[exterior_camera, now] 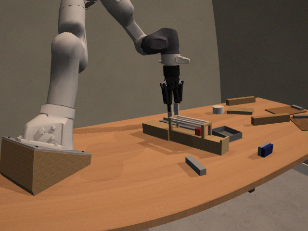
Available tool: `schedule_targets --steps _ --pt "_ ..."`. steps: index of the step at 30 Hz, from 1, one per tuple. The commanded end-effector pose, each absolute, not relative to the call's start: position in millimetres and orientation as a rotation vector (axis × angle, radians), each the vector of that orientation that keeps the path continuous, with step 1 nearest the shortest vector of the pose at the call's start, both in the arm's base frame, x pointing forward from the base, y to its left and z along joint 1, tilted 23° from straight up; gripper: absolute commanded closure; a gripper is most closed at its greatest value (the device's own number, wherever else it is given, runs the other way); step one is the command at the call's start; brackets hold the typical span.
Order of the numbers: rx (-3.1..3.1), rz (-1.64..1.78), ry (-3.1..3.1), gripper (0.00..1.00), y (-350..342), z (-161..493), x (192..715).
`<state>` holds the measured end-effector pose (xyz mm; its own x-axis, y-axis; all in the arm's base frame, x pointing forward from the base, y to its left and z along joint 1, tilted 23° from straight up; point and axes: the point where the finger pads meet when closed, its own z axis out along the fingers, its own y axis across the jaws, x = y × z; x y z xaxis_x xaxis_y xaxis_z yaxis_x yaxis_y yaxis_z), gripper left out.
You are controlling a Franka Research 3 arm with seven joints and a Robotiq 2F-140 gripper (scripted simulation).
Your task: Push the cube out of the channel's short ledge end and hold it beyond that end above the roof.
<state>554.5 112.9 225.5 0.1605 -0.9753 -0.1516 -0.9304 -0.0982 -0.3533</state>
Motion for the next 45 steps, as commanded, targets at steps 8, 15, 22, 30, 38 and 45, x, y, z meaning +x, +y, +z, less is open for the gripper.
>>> schedule_targets --steps 8,15,22,30,38,45 --pt "-2.062 -0.194 1.821 0.77 114 214 566" --pt "-2.062 -0.194 1.821 0.77 115 207 569" --pt "-2.062 -0.194 1.821 0.77 116 206 570" --pt "-2.062 -0.194 1.821 0.77 116 206 570" --pt "-2.062 -0.194 1.821 0.77 116 206 570" --pt "-2.062 -0.194 1.821 0.77 116 206 570"
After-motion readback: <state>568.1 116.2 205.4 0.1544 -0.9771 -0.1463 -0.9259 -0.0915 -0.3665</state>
